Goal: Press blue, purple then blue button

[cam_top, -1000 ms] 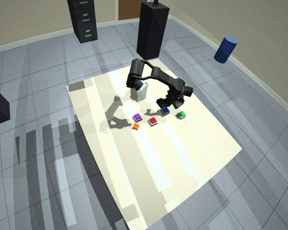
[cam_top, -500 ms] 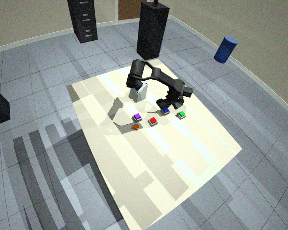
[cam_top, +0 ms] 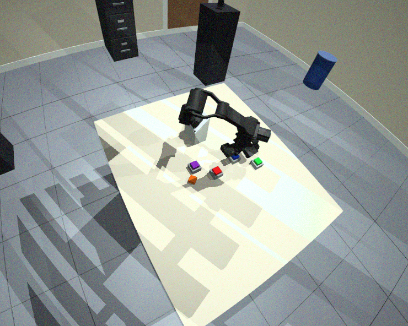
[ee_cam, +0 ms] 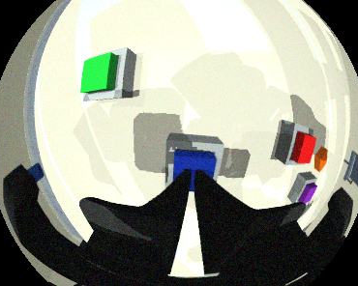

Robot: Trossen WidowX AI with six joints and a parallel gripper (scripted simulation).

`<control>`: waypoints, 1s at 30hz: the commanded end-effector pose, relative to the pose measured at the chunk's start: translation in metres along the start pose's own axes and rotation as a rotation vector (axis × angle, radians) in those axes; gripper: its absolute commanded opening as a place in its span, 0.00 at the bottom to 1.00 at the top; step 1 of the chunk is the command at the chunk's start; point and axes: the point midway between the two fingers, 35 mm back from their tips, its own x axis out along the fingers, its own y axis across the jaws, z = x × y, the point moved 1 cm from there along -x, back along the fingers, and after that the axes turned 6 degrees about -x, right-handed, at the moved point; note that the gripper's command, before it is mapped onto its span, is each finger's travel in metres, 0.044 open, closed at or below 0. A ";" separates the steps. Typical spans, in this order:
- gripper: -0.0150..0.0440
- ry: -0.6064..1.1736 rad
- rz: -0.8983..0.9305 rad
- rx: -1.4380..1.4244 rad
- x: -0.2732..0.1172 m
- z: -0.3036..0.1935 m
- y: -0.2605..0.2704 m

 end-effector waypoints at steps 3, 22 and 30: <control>0.29 0.005 -0.011 -0.013 0.009 -0.003 -0.001; 0.29 0.005 -0.011 -0.013 0.009 -0.003 -0.001; 0.29 0.005 -0.009 -0.013 -0.024 -0.002 0.000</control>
